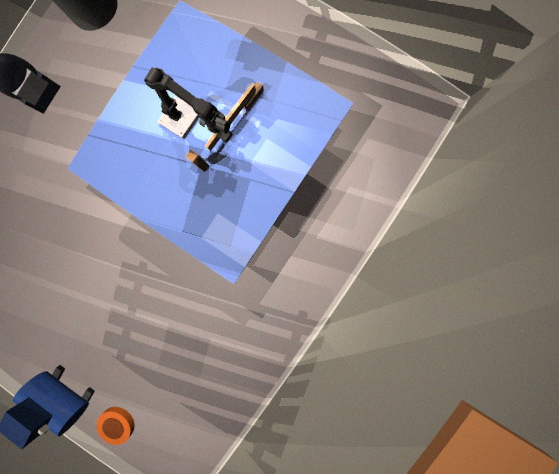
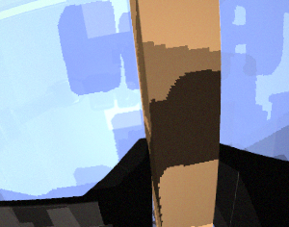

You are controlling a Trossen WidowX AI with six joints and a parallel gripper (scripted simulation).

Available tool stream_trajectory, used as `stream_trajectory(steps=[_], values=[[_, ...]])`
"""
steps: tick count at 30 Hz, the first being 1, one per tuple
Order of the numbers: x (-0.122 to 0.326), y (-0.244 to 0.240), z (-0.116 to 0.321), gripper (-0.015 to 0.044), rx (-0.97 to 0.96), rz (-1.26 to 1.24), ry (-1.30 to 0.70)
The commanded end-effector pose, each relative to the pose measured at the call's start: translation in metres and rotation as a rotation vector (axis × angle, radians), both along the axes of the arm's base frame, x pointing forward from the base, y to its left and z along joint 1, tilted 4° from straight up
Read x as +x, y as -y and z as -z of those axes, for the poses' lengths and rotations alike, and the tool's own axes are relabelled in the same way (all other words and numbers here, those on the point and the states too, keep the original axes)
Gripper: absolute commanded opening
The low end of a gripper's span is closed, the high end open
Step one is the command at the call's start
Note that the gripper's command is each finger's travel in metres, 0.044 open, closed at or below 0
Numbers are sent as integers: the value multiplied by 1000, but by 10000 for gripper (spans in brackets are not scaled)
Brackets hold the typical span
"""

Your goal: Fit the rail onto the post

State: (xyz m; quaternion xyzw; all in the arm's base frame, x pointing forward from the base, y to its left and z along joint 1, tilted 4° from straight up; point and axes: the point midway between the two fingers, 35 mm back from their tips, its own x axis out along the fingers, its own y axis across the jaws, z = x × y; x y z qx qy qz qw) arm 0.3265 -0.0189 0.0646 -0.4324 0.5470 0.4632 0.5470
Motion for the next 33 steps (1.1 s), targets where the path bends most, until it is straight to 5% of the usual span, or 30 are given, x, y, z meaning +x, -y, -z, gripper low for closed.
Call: stream_trajectory(steps=[1,33], values=[[2,0,-2,0,1,0,6],[-2,7,1,0,1,0,6]])
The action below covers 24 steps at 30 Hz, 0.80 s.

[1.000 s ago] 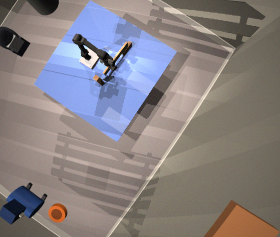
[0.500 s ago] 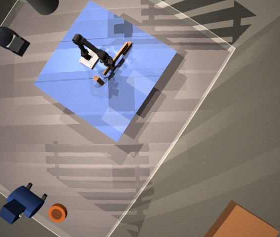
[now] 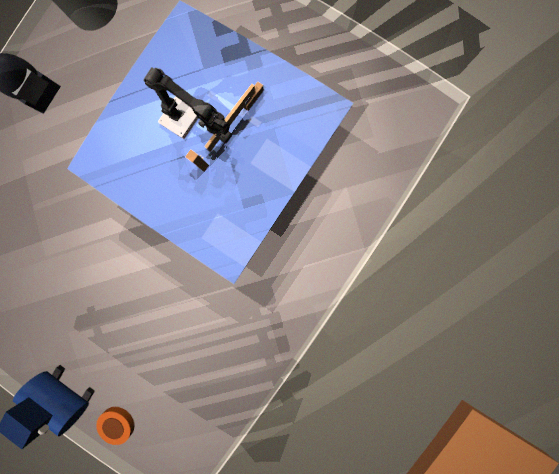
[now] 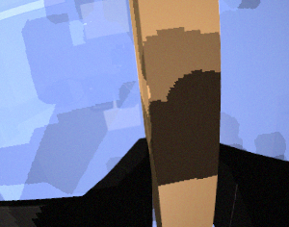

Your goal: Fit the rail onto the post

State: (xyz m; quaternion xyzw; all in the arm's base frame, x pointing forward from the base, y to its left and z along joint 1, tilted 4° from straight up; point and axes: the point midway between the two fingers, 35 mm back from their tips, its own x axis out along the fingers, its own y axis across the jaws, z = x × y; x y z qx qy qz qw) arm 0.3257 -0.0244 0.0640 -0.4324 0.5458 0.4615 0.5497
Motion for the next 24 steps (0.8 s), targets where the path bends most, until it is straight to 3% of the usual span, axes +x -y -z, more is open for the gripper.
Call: stream_trajectory(steps=[1,24], values=[[-1,2,1,0,-1,-3,0],[-2,9,-1,0,-2,-3,0]])
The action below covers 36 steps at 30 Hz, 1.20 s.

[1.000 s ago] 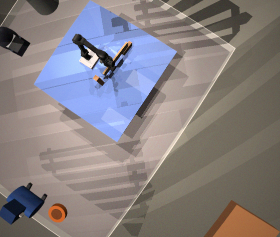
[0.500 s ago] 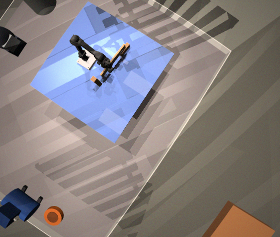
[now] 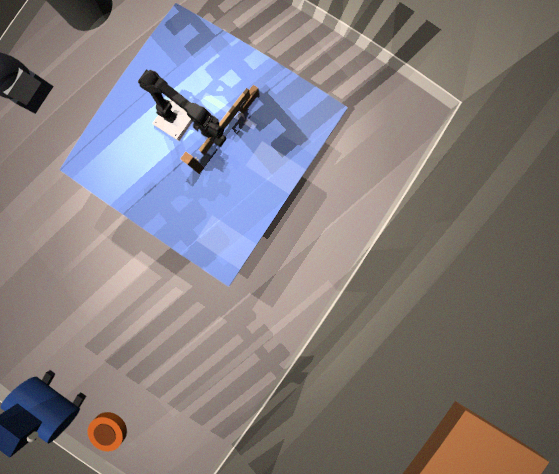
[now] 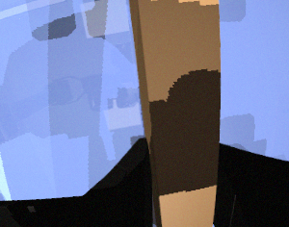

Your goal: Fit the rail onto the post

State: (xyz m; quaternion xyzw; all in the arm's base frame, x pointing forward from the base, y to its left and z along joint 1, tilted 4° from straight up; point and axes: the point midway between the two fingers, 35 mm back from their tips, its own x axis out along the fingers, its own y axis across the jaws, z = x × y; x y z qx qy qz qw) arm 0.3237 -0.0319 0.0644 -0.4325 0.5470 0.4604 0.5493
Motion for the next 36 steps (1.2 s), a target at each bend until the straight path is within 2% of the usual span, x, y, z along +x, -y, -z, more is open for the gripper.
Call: stream_trajectory(steps=[1,36], values=[[0,1,-1,0,1,-5,1],[-2,12,1,0,0,-5,1]])
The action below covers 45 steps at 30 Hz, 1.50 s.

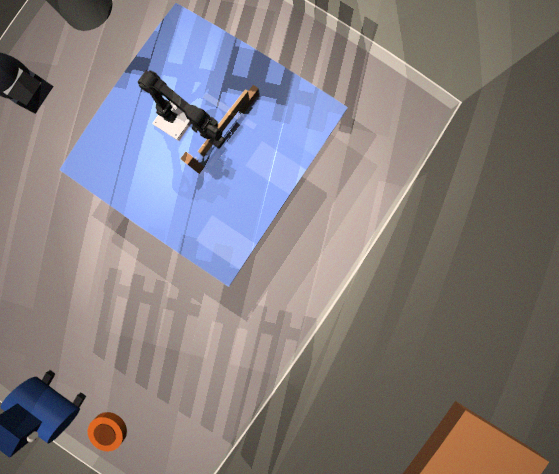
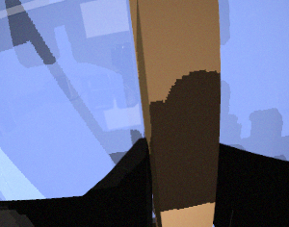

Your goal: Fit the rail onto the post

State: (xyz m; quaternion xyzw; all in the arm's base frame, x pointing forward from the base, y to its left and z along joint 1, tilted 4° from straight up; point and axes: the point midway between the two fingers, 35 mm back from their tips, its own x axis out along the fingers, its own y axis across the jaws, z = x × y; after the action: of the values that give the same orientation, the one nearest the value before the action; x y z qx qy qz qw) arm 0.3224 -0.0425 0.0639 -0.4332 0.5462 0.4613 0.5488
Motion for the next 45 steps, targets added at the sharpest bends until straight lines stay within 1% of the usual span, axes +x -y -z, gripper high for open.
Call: stream_trajectory(steps=[1,45], values=[[0,2,1,0,0,-2,1],[-4,15,1,0,-2,-2,0]])
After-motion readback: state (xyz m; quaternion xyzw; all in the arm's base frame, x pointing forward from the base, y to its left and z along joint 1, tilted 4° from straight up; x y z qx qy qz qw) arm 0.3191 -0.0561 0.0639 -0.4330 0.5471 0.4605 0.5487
